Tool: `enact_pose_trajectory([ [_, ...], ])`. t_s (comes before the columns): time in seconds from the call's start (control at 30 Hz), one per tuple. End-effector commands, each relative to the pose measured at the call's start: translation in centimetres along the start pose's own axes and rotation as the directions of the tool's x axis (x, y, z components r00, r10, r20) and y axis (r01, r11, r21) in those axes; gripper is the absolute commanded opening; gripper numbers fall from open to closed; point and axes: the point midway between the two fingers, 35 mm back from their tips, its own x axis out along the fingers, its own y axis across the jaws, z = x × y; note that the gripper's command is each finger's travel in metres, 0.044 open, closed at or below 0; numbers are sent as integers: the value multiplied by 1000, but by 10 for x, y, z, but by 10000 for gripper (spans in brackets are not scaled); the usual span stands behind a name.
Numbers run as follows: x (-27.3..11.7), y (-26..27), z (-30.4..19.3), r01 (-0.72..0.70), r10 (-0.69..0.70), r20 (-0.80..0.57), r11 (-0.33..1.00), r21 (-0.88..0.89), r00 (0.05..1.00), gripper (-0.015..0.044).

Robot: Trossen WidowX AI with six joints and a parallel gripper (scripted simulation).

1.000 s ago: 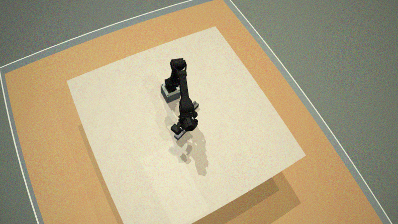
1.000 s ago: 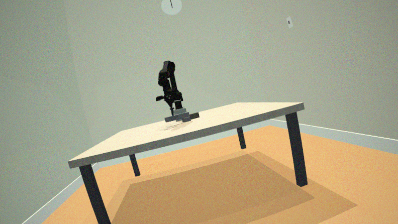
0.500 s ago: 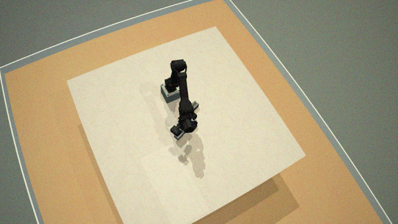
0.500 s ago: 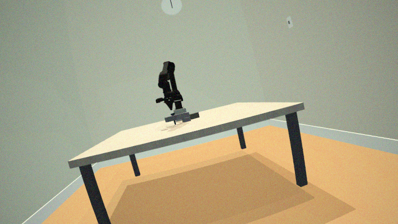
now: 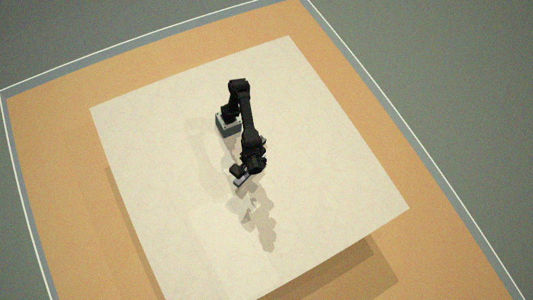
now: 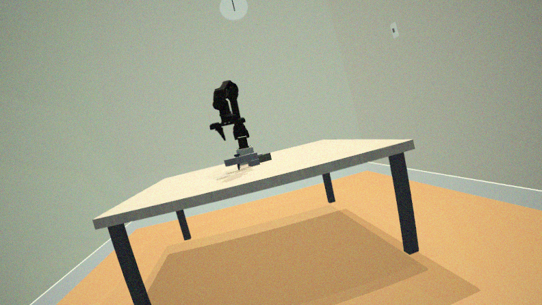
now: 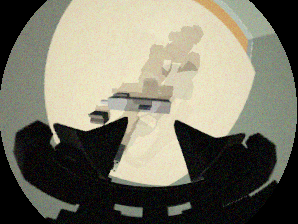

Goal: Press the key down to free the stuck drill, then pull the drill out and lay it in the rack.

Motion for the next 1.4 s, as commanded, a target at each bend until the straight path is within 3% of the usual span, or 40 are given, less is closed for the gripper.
enact_pose_trajectory([
  [0.0,15,20,6,-7,6,-5,984,-178,1000,440],
  [0.1,42,63,13,-15,12,-8,839,-544,1000,440],
  [0.2,66,105,12,-20,18,-12,576,-817,1000,440],
  [0.43,100,165,-6,-17,25,-16,28,-999,1000,440],
  [1.37,111,164,-6,-17,25,-16,10,-1000,1000,440],
])
